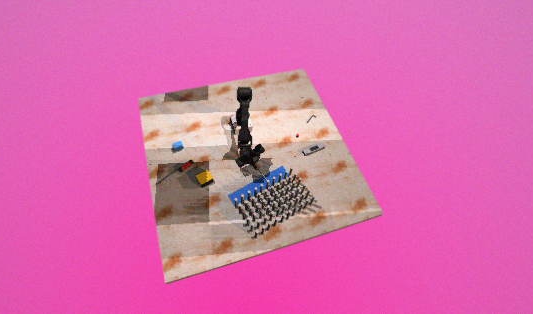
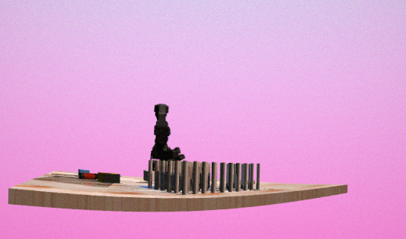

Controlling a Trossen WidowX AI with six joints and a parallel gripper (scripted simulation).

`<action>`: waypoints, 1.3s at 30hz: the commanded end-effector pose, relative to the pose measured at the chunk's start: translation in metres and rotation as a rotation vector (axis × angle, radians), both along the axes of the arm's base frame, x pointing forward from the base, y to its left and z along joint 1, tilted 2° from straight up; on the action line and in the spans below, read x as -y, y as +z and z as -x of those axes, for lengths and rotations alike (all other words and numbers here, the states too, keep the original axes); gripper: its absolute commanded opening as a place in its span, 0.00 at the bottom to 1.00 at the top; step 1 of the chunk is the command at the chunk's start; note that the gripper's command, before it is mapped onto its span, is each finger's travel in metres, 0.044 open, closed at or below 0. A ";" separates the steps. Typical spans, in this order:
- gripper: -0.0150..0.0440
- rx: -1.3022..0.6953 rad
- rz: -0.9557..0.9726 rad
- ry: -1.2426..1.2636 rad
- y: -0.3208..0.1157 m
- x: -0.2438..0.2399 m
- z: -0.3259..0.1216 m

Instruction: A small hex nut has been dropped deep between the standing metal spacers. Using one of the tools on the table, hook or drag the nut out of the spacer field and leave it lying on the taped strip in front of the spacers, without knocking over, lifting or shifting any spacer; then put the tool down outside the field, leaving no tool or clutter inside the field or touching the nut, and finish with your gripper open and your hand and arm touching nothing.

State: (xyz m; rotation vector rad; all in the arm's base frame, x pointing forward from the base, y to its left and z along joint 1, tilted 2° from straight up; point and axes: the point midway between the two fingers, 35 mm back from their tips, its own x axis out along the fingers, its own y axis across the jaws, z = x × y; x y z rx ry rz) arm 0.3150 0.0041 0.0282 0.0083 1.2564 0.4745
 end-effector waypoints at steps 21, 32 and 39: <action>0.25 0.007 0.001 -0.003 0.002 -0.005 -0.018; 0.25 0.008 0.001 -0.003 0.003 -0.007 -0.025; 0.25 0.008 0.001 -0.003 0.003 -0.009 -0.029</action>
